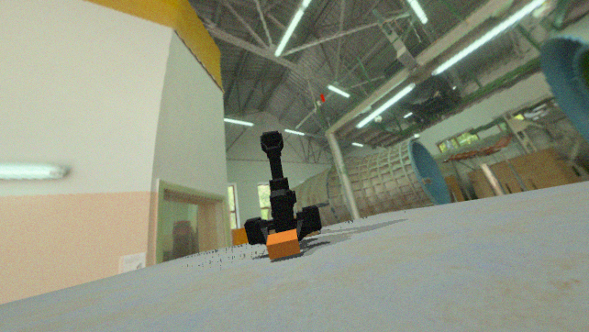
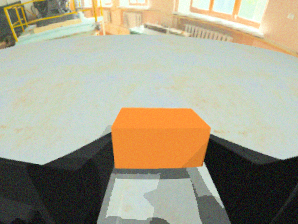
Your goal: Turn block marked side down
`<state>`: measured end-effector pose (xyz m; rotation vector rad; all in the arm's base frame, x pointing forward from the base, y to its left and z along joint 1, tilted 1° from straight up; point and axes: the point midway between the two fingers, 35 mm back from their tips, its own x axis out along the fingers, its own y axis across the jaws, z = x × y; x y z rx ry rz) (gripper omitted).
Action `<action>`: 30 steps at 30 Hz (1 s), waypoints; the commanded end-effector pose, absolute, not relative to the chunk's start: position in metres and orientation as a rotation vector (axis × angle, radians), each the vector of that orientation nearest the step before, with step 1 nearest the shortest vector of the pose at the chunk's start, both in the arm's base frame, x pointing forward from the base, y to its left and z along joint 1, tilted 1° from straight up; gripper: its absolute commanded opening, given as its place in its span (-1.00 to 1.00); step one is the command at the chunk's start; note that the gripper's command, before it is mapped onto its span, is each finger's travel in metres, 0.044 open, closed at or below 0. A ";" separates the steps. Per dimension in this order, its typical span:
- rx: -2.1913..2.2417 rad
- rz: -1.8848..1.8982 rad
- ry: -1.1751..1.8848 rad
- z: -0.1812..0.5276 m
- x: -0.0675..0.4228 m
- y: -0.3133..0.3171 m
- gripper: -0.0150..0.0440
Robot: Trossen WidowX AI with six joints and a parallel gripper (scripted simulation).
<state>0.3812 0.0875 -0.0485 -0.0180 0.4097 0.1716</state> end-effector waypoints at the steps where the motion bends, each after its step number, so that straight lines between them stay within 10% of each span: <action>1: -0.019 0.169 0.391 -0.045 0.381 0.087 -0.49; 12: -0.019 0.169 0.391 -0.045 0.381 0.087 -0.49; 30: -0.019 0.169 0.391 -0.045 0.381 0.087 1.00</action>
